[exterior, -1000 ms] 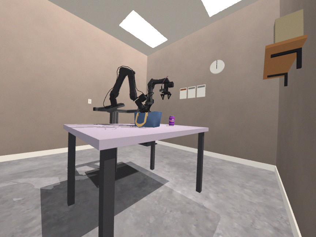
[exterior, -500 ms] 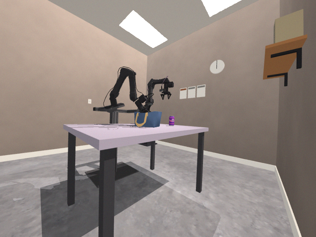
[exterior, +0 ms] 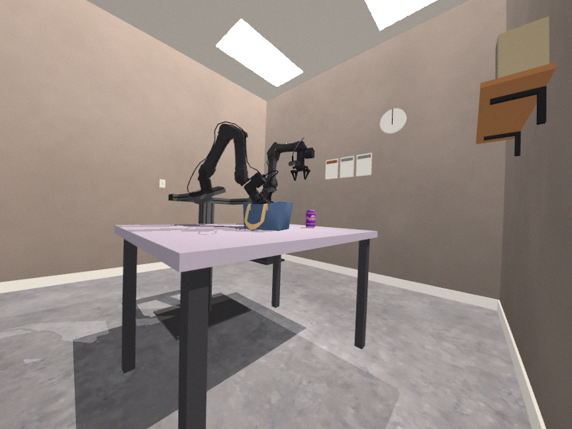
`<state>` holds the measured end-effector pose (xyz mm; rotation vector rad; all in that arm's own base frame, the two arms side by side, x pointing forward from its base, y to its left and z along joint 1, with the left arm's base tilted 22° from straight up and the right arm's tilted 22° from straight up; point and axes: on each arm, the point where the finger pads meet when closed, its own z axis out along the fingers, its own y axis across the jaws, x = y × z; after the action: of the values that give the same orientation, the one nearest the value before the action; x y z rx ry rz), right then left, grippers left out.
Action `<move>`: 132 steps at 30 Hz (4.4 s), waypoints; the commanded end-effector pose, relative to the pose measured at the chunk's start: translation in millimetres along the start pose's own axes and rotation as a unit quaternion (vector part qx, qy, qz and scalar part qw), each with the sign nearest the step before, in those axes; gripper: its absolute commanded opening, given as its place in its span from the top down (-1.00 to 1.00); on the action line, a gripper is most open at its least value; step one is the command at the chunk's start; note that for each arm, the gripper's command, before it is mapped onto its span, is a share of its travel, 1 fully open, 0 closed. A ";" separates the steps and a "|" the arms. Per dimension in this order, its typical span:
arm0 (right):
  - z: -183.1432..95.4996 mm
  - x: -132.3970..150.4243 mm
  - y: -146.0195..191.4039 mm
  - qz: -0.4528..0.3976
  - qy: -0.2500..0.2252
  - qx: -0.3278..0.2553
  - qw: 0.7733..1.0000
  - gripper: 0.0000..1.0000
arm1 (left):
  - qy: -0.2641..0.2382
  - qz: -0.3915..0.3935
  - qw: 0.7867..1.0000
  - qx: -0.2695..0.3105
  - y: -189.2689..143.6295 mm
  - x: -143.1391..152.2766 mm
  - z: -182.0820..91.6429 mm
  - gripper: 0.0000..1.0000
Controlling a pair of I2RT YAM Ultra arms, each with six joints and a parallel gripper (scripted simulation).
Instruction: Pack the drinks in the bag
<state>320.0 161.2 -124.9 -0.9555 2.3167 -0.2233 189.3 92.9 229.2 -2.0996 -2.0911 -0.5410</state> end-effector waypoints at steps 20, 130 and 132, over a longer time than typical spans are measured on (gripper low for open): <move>-4.5 -52.0 -1.1 0.005 -0.076 0.002 0.997 -0.73 | -0.006 0.005 1.000 -0.008 0.2 -1.8 -6.4 -1.00; -161.5 -70.3 -123.4 0.365 0.081 0.059 0.925 -0.73 | -0.006 0.005 1.000 -0.008 0.2 -1.8 -6.4 -1.00; -166.3 -73.1 -137.5 0.383 0.071 0.072 0.918 -0.73 | -0.006 0.005 1.000 -0.008 0.2 -1.8 -6.4 -1.00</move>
<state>342.5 104.3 79.0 -0.0344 2.5206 -0.1508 189.3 92.9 229.2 -2.0996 -2.0911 -0.5410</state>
